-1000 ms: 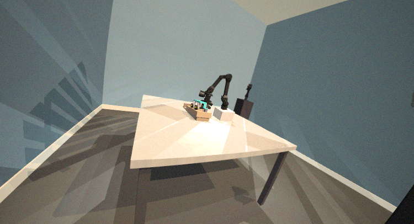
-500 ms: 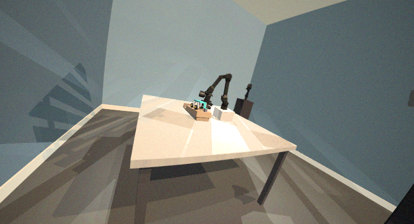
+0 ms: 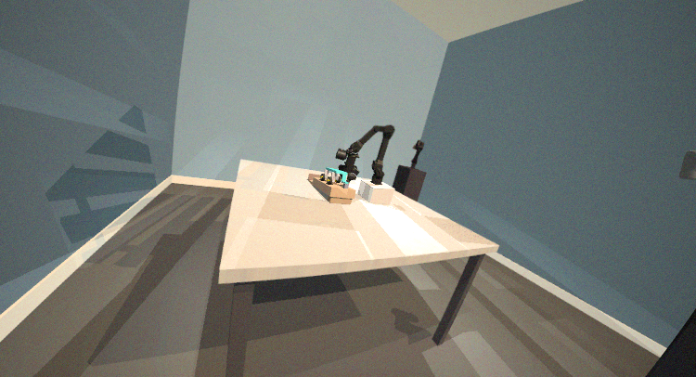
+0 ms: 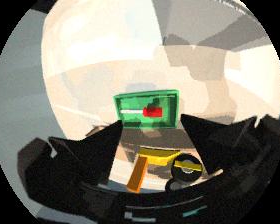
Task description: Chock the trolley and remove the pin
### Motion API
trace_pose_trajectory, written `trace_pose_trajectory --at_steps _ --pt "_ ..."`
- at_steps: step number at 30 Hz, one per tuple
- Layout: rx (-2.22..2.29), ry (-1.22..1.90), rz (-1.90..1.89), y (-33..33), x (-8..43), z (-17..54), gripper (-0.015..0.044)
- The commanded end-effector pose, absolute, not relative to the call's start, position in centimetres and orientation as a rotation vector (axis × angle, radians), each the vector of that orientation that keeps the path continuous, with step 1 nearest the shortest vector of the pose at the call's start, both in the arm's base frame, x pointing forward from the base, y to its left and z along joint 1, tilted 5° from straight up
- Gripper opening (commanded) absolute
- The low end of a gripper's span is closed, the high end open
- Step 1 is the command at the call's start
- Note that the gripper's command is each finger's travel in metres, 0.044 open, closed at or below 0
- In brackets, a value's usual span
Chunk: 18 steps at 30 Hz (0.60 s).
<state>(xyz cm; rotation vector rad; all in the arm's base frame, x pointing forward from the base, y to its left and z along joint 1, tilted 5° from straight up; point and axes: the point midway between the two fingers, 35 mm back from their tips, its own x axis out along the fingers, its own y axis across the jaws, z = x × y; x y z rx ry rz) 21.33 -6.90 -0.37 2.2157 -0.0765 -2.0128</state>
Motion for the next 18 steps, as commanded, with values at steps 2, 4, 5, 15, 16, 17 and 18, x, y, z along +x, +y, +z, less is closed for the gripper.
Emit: trace_pose_trajectory --at_steps 2,4,5,15,16,17,18 --pt "2.22 -0.084 -2.002 -7.0 21.4 1.0 0.044" --pt "2.22 -0.084 -2.002 -7.0 21.3 1.6 0.044" --pt "2.22 -0.084 -2.002 -7.0 21.3 2.0 0.044" --pt "2.22 -0.085 -2.001 -7.3 21.2 5.3 0.044" --pt "2.22 -0.085 -2.001 -7.3 21.2 5.6 0.044" --pt "2.221 -0.085 -2.001 -7.3 21.2 5.7 0.044" --pt "2.221 -0.085 -2.001 -7.3 21.2 5.8 0.044"
